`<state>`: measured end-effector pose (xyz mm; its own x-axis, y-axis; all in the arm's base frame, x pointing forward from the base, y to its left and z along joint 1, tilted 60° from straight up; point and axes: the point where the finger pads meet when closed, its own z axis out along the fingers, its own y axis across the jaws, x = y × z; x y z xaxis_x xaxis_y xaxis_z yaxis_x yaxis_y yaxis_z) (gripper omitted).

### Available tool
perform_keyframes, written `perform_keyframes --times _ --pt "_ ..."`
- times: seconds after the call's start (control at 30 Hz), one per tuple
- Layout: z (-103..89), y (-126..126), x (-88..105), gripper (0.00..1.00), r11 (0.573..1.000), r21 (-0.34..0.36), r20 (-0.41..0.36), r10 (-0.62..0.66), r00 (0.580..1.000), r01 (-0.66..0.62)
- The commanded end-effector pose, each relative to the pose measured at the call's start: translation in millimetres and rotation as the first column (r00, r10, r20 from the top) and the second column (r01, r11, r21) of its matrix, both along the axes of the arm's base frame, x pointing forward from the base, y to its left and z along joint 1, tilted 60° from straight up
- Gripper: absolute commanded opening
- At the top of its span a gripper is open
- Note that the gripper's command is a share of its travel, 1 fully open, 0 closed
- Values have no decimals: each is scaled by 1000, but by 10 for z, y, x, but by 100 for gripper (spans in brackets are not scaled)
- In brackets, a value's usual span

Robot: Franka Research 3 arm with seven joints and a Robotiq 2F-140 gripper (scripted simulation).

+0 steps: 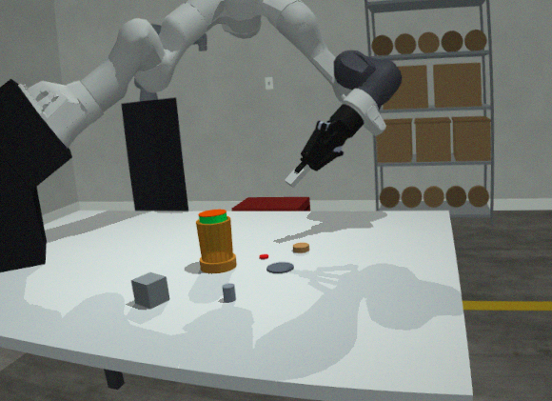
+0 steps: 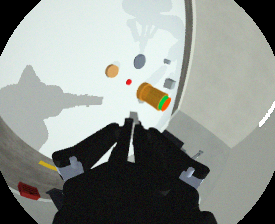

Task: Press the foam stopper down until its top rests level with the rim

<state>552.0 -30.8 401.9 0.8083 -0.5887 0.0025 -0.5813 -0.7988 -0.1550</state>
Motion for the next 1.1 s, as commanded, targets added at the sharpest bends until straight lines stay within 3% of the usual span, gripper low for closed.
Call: perform_keyframes --times 0.0,0.33,0.37,1.07 --pt "6 6 16 0 1000 0 11 31 999 -31" --pt "6 6 16 0 1000 0 11 31 999 -31" --pt "-30 -115 6 0 995 38 65 88 994 -91" --pt "-30 -115 6 0 995 38 65 88 994 -91"
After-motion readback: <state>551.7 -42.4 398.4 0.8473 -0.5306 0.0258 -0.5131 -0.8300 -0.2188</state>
